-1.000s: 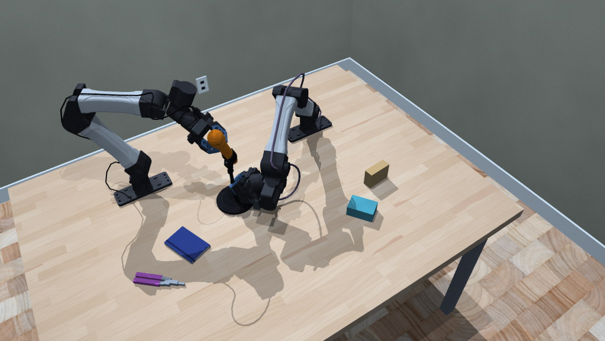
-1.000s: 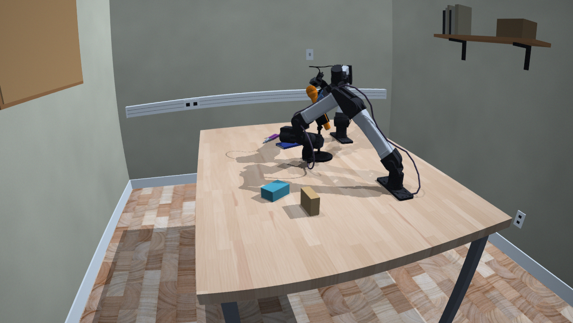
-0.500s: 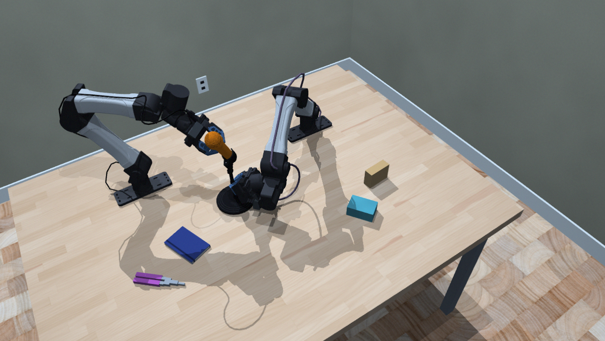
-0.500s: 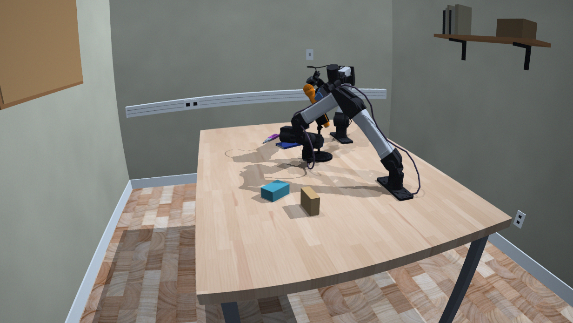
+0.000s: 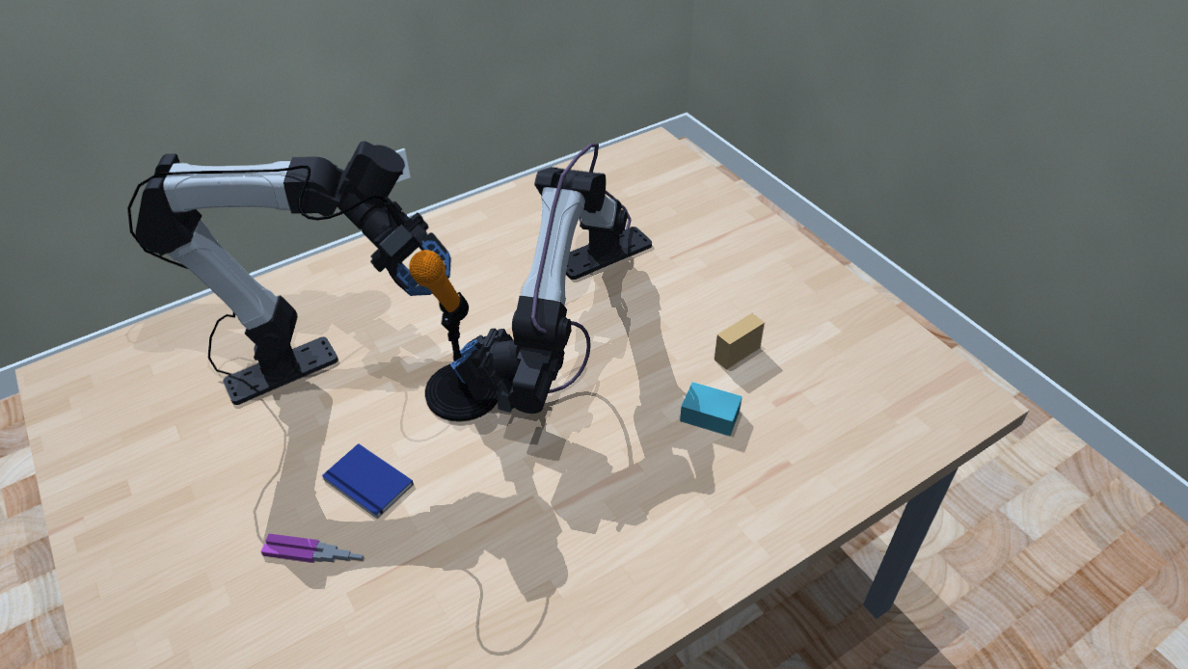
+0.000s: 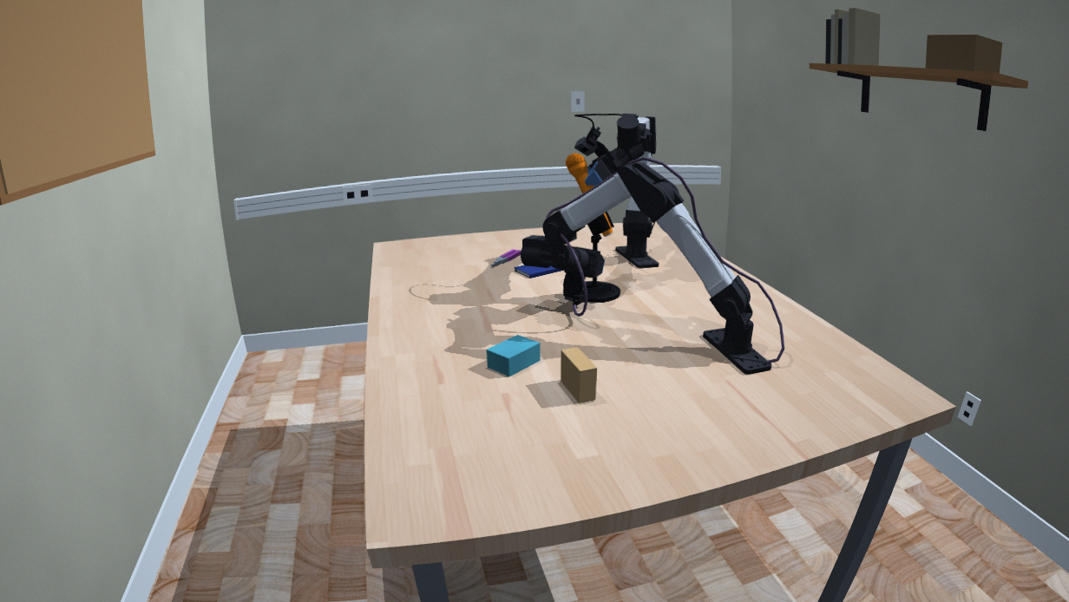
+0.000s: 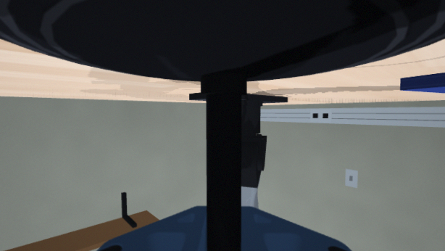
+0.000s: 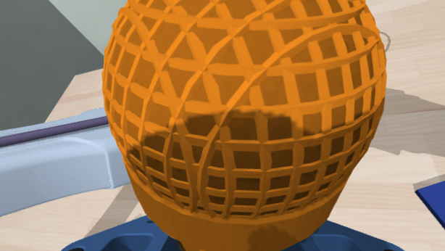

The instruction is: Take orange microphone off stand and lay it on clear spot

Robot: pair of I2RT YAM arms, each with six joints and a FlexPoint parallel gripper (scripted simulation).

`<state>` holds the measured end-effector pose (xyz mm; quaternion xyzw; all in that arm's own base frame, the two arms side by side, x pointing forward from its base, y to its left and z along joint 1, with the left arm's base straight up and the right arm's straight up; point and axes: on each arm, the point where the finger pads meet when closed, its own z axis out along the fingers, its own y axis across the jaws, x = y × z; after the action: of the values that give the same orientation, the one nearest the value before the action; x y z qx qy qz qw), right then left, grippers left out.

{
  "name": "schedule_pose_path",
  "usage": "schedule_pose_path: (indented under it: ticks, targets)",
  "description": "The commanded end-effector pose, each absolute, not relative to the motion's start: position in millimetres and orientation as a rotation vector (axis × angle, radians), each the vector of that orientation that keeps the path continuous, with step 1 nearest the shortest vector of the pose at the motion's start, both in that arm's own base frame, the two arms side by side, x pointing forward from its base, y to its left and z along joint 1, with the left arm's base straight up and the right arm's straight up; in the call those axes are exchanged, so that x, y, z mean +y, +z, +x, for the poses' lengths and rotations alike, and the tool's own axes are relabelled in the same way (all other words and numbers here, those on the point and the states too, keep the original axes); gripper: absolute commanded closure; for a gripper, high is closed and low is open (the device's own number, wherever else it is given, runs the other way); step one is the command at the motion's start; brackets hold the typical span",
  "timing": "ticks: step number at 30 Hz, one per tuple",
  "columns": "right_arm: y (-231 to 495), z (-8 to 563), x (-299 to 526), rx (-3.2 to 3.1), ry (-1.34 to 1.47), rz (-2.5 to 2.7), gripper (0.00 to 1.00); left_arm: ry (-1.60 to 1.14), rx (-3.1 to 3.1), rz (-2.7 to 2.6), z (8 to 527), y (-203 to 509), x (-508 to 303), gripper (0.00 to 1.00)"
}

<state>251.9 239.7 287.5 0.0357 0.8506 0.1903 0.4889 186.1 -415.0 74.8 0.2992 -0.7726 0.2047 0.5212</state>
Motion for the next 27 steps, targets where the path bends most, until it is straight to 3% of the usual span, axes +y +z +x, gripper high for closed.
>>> schedule_pose_path:
  ticks: [1,8,9,12,13,14,27]
  targets:
    - [365,270,226,1.731,0.707,0.063,1.0,0.206,-2.076,0.873,187,-11,-383,1.0]
    - [356,269,218,1.67,0.909,-0.101,1.0,0.211,-2.08,0.863,187,-11,-383,1.0]
    - [342,282,200,1.723,0.79,0.025,1.0,0.212,-2.081,0.863,187,-11,-383,1.0]
    - [352,285,199,1.722,0.777,0.043,1.0,0.212,-2.081,0.862,187,-11,-383,1.0]
    - [334,289,178,1.803,0.553,0.173,1.0,0.212,-2.081,0.862,187,-11,-383,1.0]
    - [334,285,175,1.828,0.508,0.207,1.0,0.212,-2.081,0.862,187,-11,-383,1.0]
    - [356,282,205,1.934,0.276,0.394,1.0,0.212,-2.081,0.862,187,-11,-383,1.0]
